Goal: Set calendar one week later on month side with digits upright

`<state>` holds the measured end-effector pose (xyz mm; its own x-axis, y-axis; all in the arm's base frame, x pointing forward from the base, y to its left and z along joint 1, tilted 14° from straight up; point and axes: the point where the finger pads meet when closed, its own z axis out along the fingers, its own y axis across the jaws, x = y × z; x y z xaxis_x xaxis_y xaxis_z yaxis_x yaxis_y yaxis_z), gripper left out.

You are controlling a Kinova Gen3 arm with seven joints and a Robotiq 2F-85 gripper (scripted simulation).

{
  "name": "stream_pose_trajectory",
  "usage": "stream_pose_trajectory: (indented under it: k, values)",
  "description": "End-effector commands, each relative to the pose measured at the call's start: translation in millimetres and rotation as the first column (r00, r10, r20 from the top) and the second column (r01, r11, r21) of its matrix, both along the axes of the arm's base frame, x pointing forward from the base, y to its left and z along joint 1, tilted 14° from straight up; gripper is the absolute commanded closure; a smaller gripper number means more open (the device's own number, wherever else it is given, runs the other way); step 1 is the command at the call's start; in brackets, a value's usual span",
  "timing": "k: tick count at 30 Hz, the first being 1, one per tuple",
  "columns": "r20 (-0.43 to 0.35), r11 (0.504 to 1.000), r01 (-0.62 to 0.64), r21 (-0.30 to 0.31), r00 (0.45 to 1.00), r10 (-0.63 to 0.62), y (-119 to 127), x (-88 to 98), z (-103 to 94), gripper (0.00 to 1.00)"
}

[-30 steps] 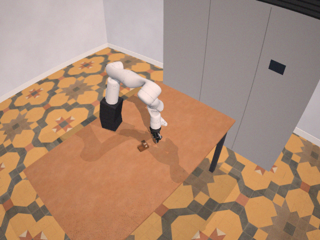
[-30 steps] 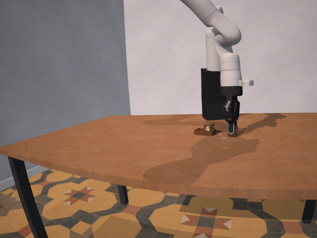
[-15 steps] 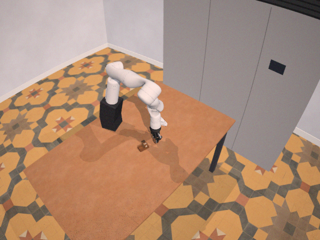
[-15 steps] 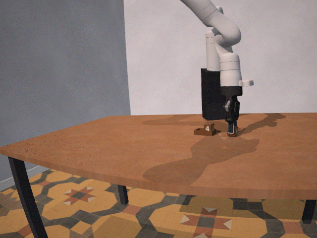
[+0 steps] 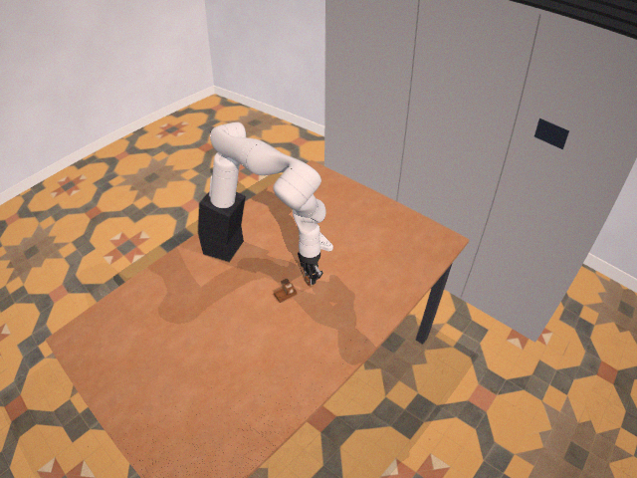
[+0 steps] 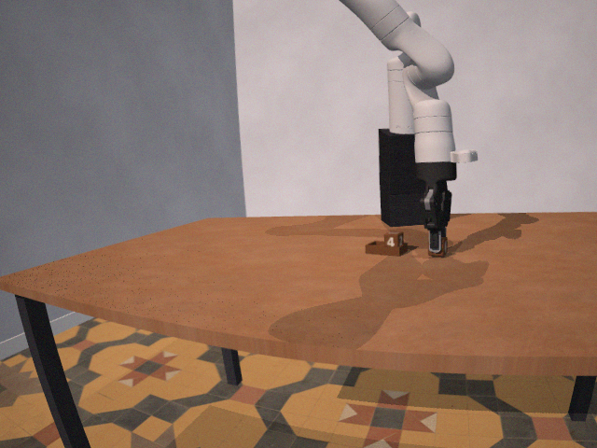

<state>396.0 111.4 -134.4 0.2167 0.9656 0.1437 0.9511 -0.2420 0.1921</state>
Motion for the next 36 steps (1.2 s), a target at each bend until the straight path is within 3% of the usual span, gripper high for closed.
stream_pose_trajectory:
  k: [1, 36]
  values:
    - [0.001, 1.0, 0.0, 0.0, 1.0, 0.0, 0.0, 0.4, 0.5, 0.74]
    - [0.001, 1.0, 0.0, 0.0, 1.0, 0.0, 0.4, 1.2, -3.1, 0.74]
